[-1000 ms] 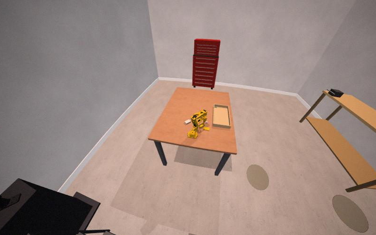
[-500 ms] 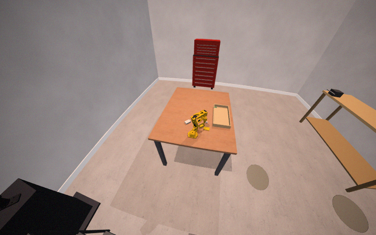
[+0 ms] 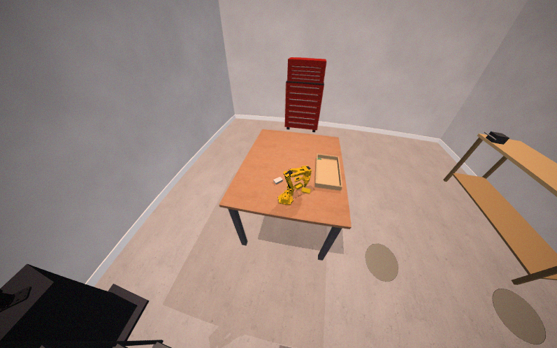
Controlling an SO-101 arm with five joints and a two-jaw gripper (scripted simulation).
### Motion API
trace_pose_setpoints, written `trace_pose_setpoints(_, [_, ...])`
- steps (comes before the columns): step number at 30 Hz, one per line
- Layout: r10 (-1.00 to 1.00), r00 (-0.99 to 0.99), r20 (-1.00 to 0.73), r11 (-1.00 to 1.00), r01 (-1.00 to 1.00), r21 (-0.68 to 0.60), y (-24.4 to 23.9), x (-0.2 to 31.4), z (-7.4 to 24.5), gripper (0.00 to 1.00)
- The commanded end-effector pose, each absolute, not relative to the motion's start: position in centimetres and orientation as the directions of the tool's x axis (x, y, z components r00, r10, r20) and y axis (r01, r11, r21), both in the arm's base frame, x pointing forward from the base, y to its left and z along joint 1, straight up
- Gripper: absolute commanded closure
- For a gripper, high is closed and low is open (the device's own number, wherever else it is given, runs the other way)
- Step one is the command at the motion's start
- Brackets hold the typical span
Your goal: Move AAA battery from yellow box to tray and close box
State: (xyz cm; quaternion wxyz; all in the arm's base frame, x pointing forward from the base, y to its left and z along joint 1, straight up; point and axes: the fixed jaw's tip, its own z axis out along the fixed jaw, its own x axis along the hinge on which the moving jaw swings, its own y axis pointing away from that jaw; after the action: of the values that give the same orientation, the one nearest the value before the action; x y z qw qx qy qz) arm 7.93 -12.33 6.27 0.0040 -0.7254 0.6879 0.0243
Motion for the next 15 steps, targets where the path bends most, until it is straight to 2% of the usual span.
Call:
trace_pose_setpoints(1, [-0.997, -0.075, 0.0, 0.075, -0.997, 0.0, -13.47, 7.7, 6.85, 0.69])
trace_pose_setpoints(15, [-0.994, -0.107, 0.0, 0.107, -0.994, 0.0, -13.6, 7.52, 6.85, 0.69])
